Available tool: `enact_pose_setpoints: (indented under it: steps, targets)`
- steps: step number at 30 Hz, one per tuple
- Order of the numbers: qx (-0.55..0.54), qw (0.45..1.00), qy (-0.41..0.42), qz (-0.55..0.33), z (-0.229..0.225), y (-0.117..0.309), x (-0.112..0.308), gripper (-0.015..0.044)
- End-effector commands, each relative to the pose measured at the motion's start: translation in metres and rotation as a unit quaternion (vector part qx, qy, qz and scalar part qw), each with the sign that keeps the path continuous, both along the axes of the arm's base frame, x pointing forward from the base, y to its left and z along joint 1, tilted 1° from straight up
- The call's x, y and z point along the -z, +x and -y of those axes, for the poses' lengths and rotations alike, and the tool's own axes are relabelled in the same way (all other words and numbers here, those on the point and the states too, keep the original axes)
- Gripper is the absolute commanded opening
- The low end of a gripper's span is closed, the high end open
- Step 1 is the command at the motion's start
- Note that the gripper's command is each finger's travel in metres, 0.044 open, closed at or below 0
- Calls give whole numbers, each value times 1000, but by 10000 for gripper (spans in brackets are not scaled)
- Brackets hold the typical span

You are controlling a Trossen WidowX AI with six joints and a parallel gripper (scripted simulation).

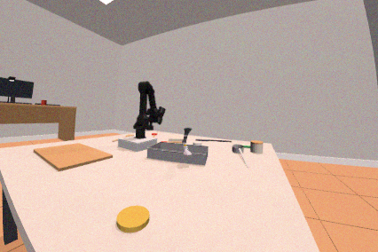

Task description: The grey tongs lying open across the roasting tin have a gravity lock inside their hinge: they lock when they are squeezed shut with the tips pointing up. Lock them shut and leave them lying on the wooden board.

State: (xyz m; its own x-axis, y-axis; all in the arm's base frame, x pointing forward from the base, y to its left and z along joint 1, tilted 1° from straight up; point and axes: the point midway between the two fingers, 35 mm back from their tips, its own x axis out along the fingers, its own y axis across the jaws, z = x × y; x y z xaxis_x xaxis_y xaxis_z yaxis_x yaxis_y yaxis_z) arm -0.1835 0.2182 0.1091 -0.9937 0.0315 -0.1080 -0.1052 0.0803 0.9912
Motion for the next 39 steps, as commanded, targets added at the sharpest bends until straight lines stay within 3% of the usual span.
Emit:
enact_pose_setpoints:
  steps: [1,11,16,23,30,35,39]
  targets:
    - [0,1000,0,0,0,0,0,426]
    - [83,994,63,44,-45,23,3,164]
    - [171,967,149,116,-104,73,4,33]
    - [229,943,174,170,-132,113,5,-150]
    - [288,886,235,278,-169,196,1,-150]
    - [297,873,244,302,-173,215,1,-150]
    - [306,836,265,369,-180,265,0,-150]
